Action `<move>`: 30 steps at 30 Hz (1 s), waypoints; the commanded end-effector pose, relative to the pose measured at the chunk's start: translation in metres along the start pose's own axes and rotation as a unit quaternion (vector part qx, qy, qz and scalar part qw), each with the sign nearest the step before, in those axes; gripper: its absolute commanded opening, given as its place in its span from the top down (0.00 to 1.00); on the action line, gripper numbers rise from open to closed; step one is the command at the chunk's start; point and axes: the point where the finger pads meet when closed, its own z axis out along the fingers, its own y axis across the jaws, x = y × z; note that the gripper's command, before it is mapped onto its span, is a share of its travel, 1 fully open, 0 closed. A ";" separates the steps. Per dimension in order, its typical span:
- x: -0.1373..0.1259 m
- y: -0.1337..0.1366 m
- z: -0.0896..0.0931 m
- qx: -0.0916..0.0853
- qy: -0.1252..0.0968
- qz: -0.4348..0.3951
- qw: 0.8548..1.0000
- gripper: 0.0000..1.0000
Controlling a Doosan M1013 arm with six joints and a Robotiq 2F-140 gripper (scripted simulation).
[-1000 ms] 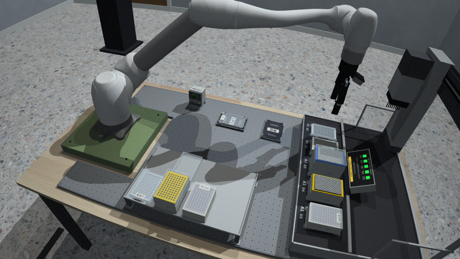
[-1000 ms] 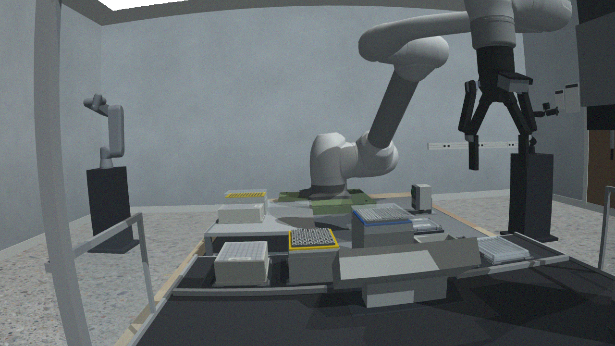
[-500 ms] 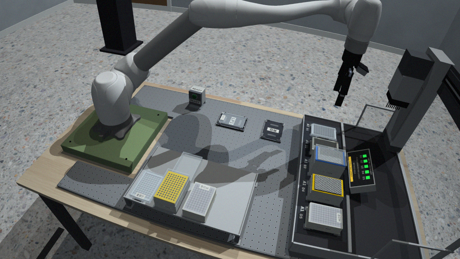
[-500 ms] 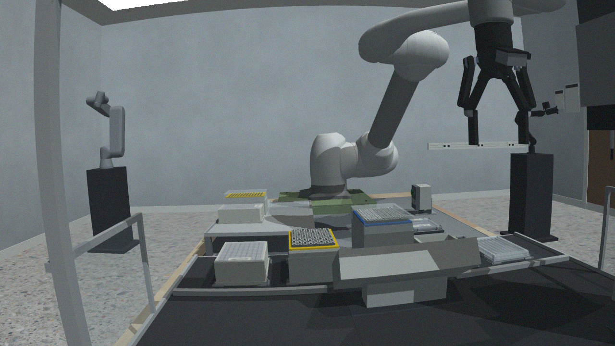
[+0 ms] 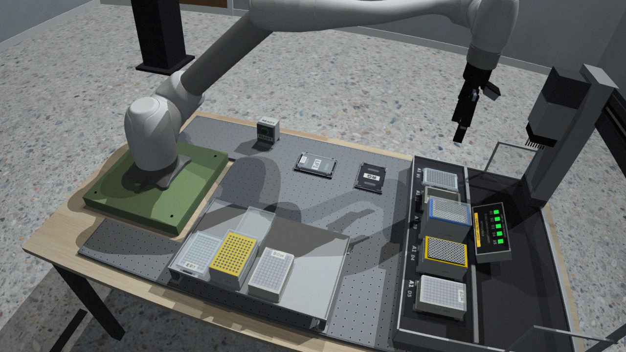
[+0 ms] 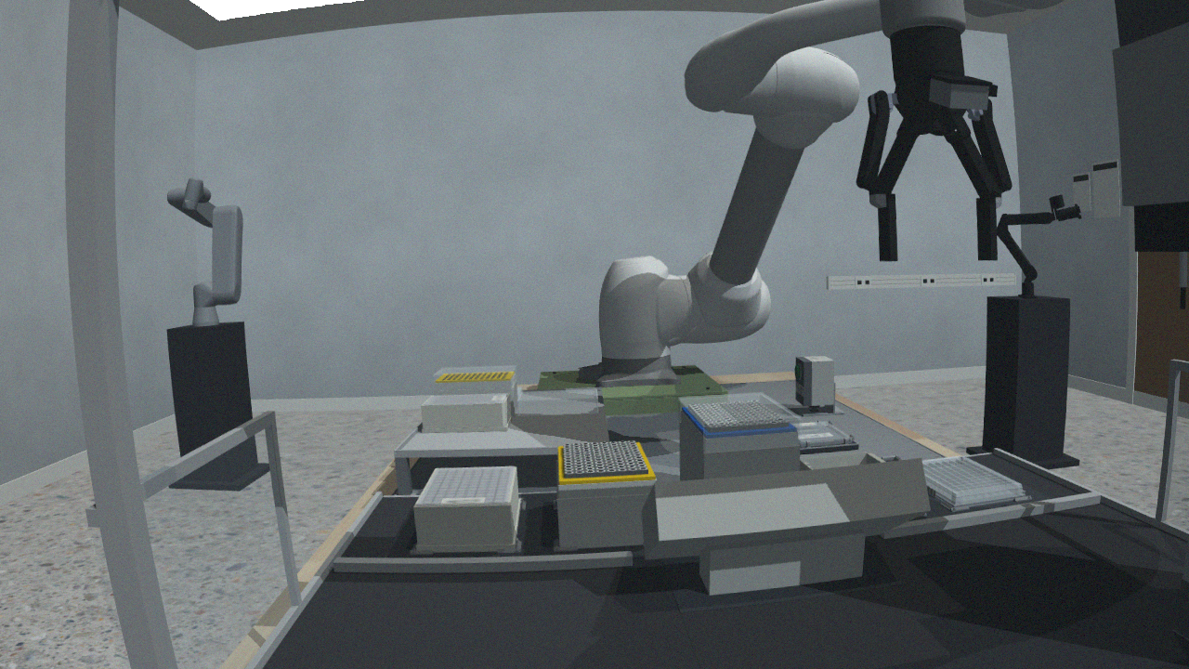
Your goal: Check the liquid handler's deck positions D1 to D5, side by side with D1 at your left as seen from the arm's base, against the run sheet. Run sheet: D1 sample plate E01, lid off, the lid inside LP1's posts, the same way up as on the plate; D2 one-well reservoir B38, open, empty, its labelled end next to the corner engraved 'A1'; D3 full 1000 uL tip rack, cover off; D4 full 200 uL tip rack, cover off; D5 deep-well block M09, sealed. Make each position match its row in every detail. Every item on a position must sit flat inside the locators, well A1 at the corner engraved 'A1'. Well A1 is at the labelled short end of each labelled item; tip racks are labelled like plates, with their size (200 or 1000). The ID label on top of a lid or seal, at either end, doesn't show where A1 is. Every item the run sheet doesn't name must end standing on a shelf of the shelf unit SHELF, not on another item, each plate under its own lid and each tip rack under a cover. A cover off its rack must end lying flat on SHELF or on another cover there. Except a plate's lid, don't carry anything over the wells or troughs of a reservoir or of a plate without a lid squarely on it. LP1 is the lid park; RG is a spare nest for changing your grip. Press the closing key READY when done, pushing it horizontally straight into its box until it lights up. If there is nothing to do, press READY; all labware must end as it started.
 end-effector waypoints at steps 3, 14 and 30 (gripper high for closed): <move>-0.010 0.015 -0.002 0.001 0.002 0.000 1.000 0.21; -0.040 0.061 -0.002 0.001 0.002 0.000 1.000 0.21; -0.078 0.120 -0.002 0.001 0.002 0.000 1.000 0.21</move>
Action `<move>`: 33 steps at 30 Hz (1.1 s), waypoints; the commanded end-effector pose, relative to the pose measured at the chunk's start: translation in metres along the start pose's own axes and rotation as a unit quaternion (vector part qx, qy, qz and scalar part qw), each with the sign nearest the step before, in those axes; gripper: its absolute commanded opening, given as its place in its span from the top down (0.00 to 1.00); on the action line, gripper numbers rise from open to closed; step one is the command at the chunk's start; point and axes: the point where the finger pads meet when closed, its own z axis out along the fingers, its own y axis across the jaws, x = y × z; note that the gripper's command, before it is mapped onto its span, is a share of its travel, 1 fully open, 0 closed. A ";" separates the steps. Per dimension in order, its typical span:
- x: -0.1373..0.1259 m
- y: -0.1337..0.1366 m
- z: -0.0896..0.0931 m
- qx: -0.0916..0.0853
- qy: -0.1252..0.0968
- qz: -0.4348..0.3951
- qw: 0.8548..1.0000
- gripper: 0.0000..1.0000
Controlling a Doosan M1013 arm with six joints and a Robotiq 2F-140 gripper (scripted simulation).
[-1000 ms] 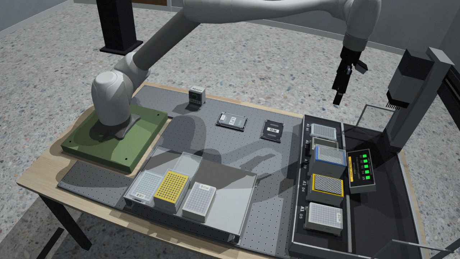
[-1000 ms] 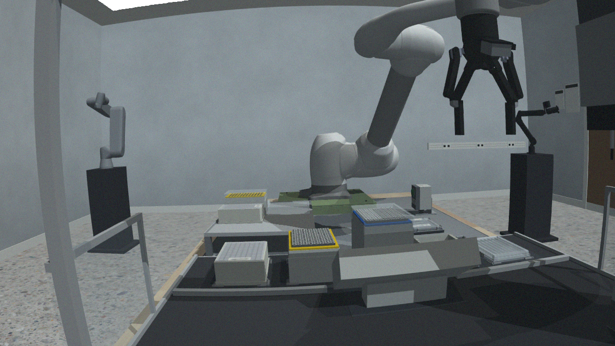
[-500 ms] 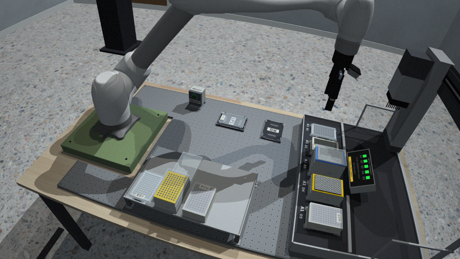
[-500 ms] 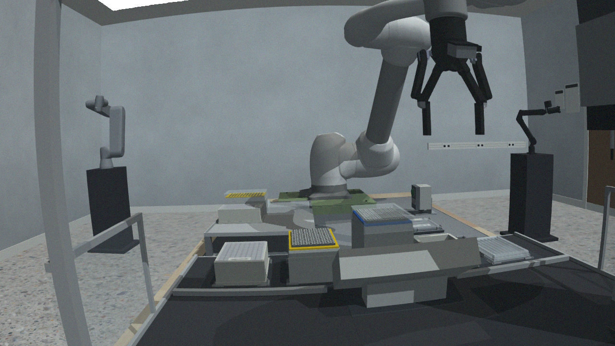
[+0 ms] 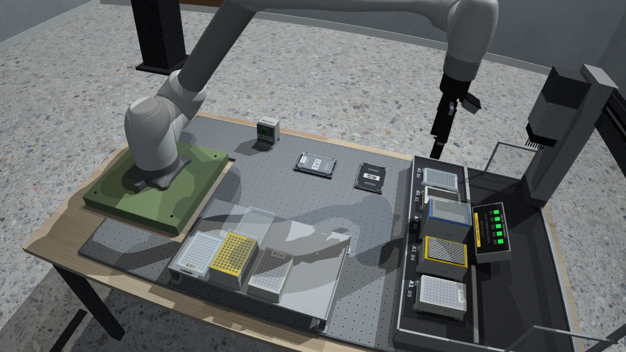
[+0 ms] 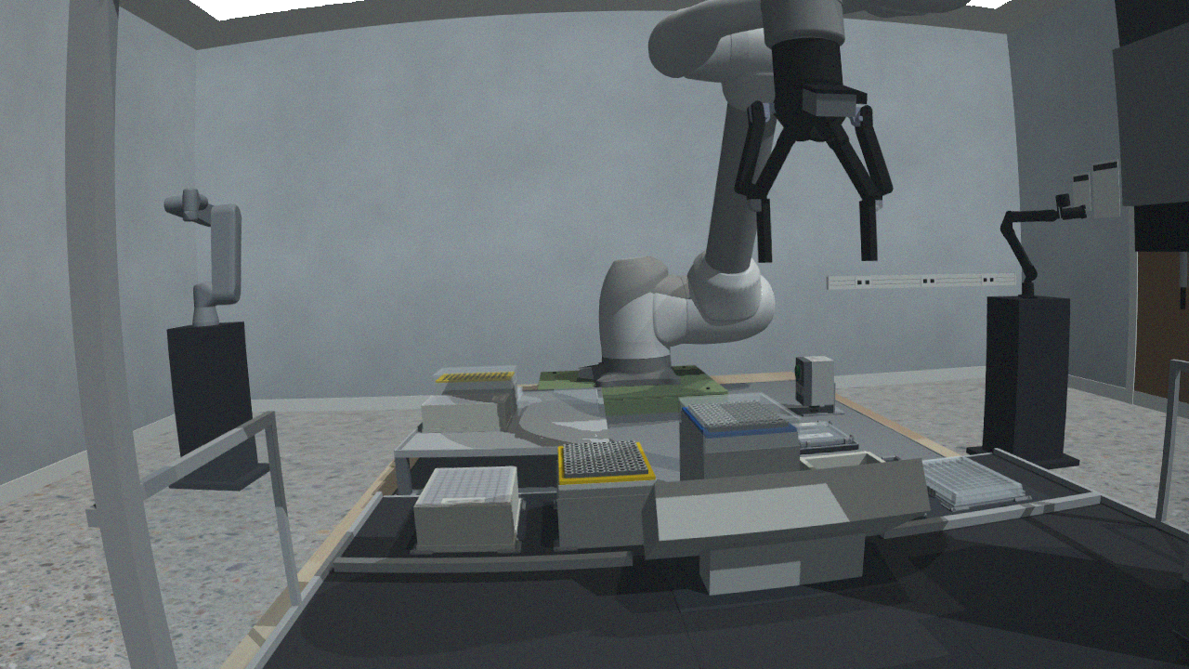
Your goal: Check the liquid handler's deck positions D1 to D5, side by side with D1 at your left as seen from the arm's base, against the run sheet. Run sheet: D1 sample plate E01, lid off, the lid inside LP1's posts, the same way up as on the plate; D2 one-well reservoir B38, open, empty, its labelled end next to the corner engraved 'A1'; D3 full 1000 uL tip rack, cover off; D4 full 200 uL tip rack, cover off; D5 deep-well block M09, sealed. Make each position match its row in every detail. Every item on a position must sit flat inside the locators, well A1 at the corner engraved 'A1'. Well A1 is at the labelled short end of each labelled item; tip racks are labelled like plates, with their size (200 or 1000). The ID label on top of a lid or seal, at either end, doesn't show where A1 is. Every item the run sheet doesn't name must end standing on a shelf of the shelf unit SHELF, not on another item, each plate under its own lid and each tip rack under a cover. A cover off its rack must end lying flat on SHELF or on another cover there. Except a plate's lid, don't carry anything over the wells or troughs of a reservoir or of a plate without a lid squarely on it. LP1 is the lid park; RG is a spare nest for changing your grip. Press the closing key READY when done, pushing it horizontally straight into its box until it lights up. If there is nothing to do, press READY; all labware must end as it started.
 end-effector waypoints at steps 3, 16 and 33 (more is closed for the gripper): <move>-0.014 0.022 -0.002 0.000 0.001 0.000 1.000 0.21; -0.044 0.068 -0.002 0.000 0.001 0.000 1.000 0.21; -0.075 0.115 0.002 0.000 0.001 -0.006 1.000 0.21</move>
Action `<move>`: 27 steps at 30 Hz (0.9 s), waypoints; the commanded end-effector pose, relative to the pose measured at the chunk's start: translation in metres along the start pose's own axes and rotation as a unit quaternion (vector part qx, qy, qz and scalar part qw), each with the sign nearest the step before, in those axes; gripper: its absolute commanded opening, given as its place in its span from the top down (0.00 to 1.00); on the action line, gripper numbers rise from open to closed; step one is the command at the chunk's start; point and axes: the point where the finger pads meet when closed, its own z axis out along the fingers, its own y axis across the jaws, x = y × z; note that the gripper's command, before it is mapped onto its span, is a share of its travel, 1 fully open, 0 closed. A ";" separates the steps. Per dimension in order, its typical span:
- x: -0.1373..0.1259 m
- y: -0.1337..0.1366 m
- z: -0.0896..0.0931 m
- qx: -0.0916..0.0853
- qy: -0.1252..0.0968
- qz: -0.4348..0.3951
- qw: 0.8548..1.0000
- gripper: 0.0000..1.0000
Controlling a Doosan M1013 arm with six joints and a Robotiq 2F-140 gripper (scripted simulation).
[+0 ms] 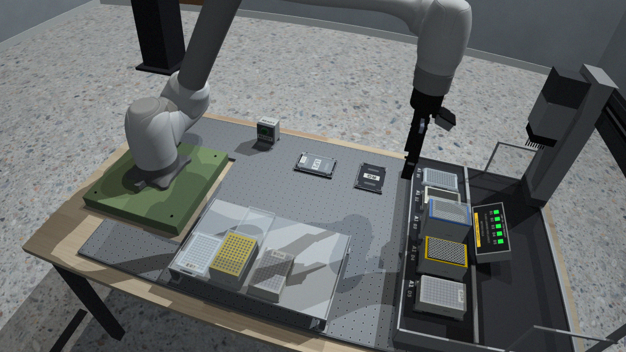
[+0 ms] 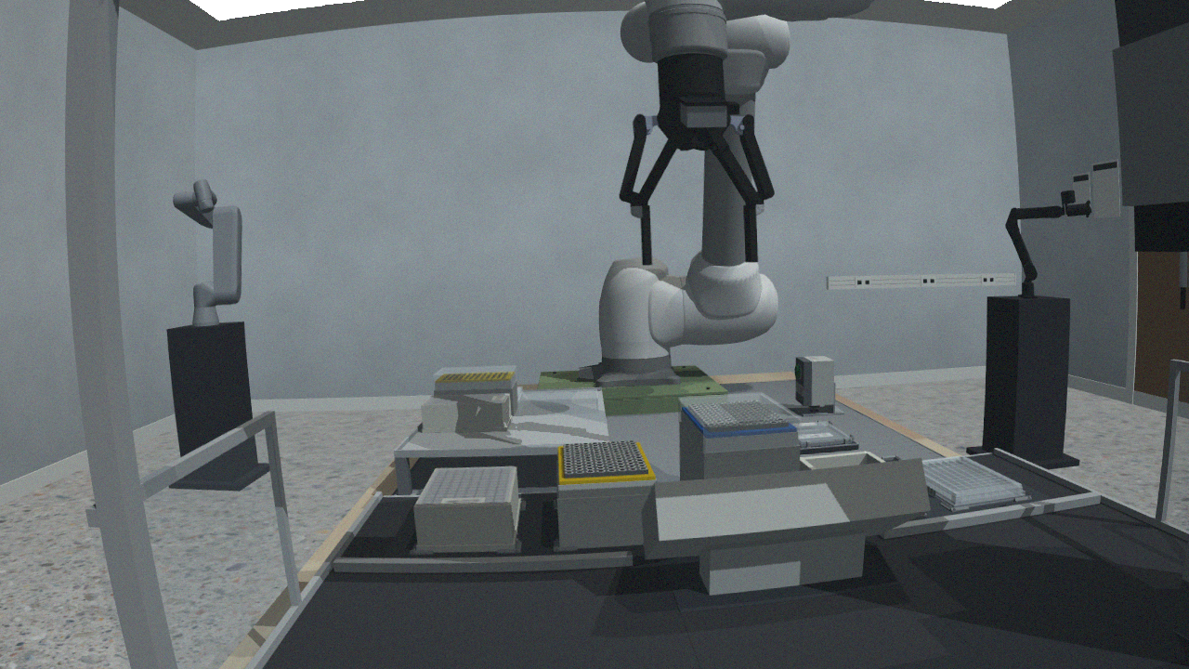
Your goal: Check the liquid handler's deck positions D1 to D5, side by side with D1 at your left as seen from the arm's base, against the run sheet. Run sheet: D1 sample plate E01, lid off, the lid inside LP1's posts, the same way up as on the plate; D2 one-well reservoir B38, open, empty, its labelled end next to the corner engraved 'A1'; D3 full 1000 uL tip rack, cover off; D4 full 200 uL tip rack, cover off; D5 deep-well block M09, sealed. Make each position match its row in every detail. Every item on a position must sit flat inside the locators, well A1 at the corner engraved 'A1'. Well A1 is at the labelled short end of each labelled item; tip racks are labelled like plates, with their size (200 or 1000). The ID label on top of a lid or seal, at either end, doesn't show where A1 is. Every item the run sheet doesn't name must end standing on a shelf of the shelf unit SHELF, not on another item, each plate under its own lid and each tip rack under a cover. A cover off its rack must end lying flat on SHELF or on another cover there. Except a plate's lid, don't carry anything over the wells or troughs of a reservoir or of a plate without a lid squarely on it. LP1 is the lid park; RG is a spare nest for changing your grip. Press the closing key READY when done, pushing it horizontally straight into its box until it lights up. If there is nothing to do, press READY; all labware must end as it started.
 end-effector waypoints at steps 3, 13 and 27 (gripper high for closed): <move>0.000 0.000 0.002 0.000 0.001 -0.006 1.000 0.21; 0.040 0.000 0.002 0.000 0.001 -0.006 1.000 0.21; 0.100 0.000 0.002 0.000 0.001 -0.006 1.000 0.21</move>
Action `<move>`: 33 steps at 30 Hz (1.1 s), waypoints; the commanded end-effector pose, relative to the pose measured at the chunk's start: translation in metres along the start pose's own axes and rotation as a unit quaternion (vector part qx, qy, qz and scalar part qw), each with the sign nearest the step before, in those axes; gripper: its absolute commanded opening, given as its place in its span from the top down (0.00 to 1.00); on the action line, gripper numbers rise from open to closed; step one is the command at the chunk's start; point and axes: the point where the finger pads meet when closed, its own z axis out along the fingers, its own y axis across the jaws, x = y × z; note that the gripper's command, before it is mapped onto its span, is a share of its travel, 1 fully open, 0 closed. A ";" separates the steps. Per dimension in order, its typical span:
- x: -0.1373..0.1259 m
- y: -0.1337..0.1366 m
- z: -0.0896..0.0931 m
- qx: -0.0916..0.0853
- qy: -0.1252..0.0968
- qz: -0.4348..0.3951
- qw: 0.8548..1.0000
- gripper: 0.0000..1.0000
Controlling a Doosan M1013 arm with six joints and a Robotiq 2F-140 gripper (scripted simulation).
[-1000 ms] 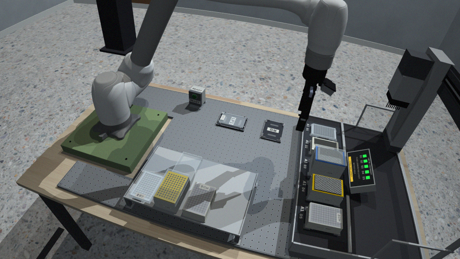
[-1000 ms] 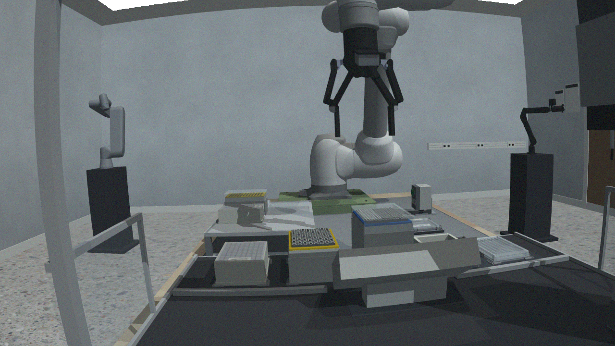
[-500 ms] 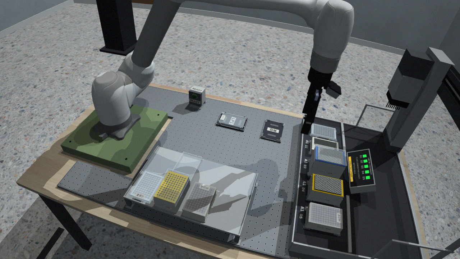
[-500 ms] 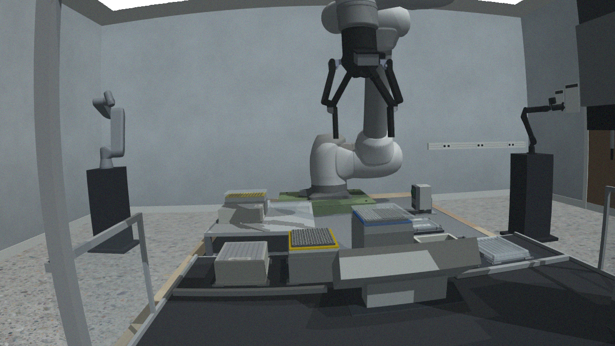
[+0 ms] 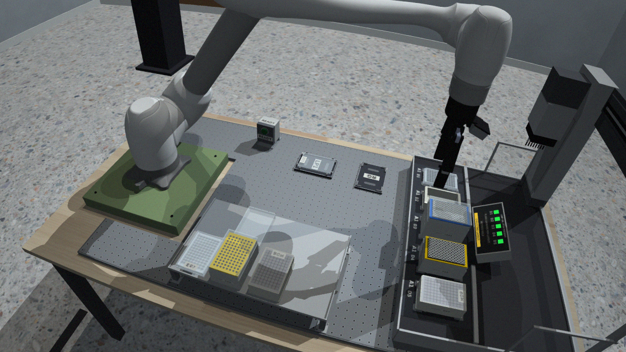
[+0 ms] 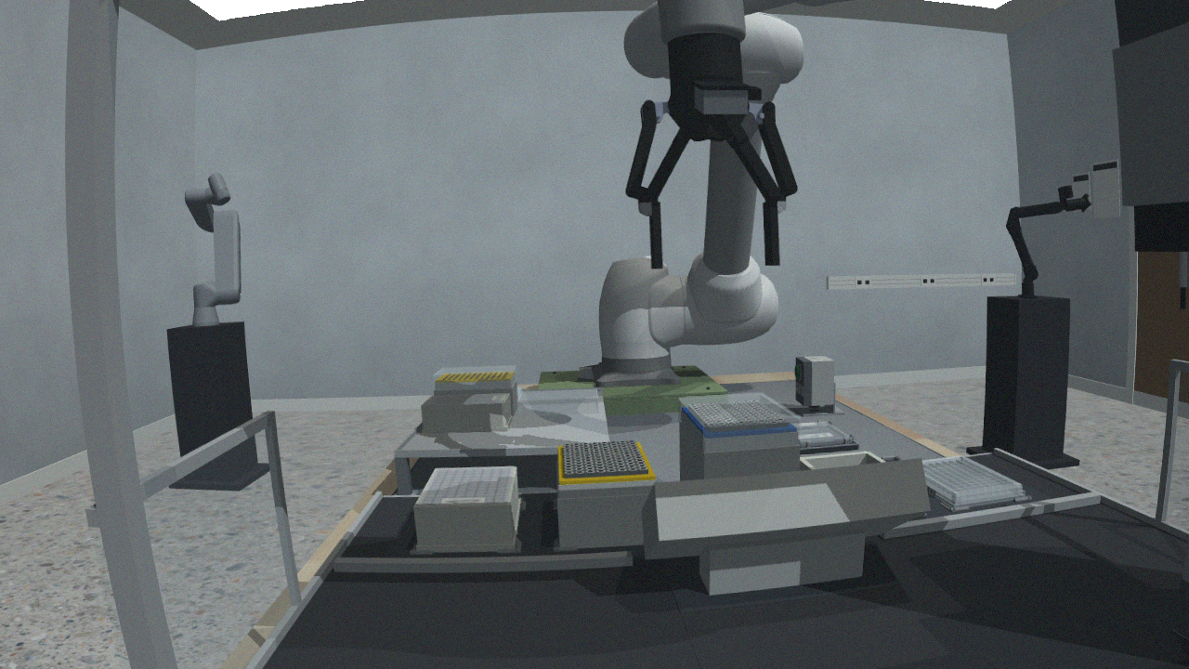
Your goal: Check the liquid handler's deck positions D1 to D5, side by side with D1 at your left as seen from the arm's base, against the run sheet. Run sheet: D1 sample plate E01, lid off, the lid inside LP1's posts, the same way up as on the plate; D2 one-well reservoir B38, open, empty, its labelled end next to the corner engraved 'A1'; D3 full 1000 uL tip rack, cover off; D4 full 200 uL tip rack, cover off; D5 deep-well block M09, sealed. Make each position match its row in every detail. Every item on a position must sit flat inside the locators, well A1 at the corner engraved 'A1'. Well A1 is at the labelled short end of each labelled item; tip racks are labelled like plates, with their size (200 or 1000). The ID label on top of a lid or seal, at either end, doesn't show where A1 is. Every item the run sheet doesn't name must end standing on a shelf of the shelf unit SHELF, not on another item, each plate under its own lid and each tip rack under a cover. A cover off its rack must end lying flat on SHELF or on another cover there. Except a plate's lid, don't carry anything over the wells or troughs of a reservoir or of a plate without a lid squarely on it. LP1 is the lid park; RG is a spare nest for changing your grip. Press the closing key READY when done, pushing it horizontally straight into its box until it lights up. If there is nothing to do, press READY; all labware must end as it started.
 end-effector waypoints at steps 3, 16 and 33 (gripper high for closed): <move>0.027 0.000 -0.002 0.000 0.001 0.000 1.000 0.21; 0.077 0.001 -0.002 0.000 0.001 0.000 1.000 0.21; 0.077 0.001 0.007 0.000 0.001 0.000 1.000 0.21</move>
